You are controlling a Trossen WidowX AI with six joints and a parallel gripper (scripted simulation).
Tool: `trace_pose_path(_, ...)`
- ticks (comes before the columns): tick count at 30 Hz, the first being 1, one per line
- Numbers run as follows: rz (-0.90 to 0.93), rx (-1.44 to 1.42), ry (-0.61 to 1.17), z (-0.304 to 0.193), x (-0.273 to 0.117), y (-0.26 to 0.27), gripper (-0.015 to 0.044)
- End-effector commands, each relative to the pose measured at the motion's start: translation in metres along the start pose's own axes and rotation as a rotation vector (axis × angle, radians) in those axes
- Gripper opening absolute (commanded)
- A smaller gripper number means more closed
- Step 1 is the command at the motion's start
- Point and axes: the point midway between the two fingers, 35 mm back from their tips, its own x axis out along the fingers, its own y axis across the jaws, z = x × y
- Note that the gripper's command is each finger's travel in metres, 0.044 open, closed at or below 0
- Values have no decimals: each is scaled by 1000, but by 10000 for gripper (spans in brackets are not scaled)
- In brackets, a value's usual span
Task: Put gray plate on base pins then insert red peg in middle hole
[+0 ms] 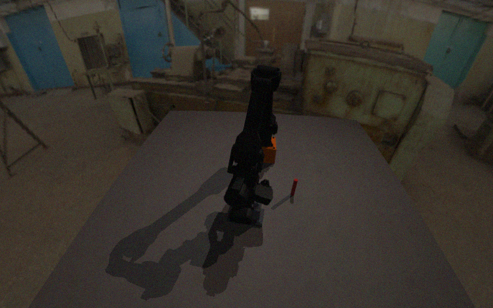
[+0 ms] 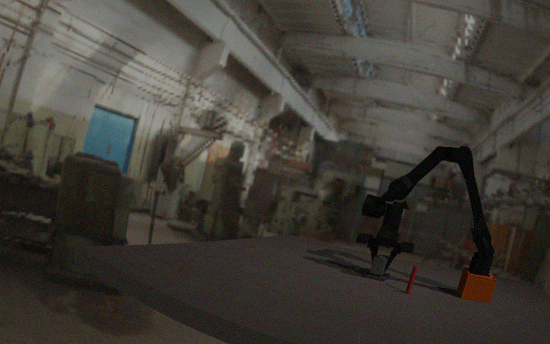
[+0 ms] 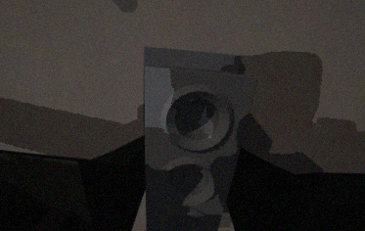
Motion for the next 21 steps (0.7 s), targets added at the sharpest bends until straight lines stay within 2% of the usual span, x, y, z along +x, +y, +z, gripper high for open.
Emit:
trace_pose_path(1, -1, 0, 0, 0, -1, 0, 0)
trace_pose_path(4, -1, 0, 0, 0, -1, 0, 0)
trace_pose_path(21, -1, 0, 0, 0, -1, 0, 440)
